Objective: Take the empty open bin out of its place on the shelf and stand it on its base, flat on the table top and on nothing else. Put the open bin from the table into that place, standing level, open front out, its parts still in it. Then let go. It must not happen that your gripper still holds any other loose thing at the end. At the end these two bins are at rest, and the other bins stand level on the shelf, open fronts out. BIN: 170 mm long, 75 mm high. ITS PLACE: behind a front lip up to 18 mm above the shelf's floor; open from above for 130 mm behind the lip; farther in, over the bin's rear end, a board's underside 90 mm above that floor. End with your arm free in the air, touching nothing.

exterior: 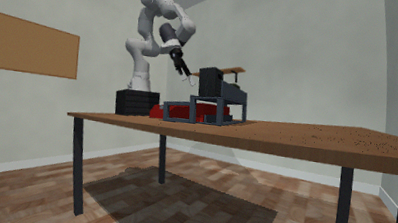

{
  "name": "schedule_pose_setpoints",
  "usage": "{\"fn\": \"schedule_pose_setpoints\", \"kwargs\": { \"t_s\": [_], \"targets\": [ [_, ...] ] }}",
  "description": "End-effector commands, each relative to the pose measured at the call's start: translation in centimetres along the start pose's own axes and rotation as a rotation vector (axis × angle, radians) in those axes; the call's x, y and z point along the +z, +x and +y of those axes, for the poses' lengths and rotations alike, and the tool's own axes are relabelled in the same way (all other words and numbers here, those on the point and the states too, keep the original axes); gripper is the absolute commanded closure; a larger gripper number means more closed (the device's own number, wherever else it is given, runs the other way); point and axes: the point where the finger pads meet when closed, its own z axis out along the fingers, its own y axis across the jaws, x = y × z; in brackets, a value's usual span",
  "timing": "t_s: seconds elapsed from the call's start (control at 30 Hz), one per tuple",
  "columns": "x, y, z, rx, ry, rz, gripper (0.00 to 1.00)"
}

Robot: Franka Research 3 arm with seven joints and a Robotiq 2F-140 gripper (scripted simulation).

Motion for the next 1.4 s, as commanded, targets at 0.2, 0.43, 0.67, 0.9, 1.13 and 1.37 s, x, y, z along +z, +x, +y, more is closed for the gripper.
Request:
{"fn": "schedule_pose_setpoints", "kwargs": {
  "t_s": [0.2,0.43,0.67,0.9,1.13,1.37],
  "targets": [
    [0.4,0.3,-0.8,0.112,0.057,0.052,0.0],
    [0.9,0.1,-0.8,0.139,0.072,0.065,0.0],
    [1.1,-0.1,-0.8,0.154,0.08,0.071,0.0],
    [1.3,-0.2,-0.7,0.168,0.088,0.076,0.0],
    [1.5,-0.3,-0.7,0.18,0.094,0.08,0.0],
    [1.5,-0.4,-0.7,0.185,0.097,0.082,0.0]
  ]
}}
